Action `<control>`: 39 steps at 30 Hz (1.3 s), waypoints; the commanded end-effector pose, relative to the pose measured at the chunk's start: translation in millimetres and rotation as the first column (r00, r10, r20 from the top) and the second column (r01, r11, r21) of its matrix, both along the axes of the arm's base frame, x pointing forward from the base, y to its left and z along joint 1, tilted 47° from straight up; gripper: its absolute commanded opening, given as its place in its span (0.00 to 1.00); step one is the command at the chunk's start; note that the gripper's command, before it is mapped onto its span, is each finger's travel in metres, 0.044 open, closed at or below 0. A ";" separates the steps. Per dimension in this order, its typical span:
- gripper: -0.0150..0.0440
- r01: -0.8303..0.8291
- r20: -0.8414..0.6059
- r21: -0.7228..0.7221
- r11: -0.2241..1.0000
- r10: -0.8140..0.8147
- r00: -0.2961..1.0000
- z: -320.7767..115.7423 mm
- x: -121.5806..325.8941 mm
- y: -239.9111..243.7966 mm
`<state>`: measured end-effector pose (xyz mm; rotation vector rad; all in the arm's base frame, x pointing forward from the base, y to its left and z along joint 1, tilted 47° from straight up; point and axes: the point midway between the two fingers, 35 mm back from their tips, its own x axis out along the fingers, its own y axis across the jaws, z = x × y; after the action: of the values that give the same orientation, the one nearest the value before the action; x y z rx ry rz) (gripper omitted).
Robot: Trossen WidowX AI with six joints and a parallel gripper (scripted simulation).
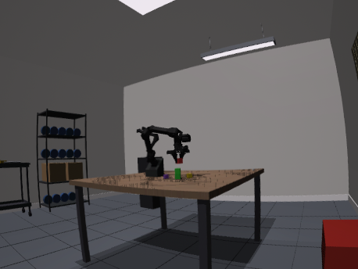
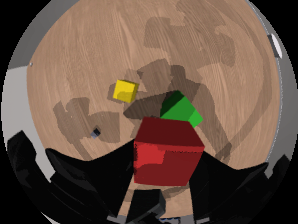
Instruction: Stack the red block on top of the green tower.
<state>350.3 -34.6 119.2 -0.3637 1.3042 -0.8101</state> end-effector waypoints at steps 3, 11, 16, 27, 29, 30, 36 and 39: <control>0.25 -0.006 -0.009 -0.027 1.000 0.006 1.000 17.9 1.3 -18.2; 0.25 -0.006 -0.009 -0.027 1.000 0.006 1.000 9.7 1.1 -25.6; 0.25 -0.006 -0.009 -0.027 1.000 0.006 1.000 -2.7 2.1 -38.8; 0.25 -0.006 -0.009 -0.028 1.000 0.006 1.000 -7.4 2.2 -44.0; 0.25 -0.006 -0.009 -0.028 1.000 0.006 1.000 -7.4 2.2 -44.0; 0.25 -0.006 -0.009 -0.028 1.000 0.006 1.000 -7.3 2.2 -43.9; 0.25 -0.006 -0.009 -0.028 1.000 0.006 1.000 -7.6 2.2 -44.2; 0.25 -0.006 -0.009 -0.028 1.000 0.006 1.000 -7.6 2.2 -44.2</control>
<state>352.3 -78.1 111.1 -0.3880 1.3026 -0.8217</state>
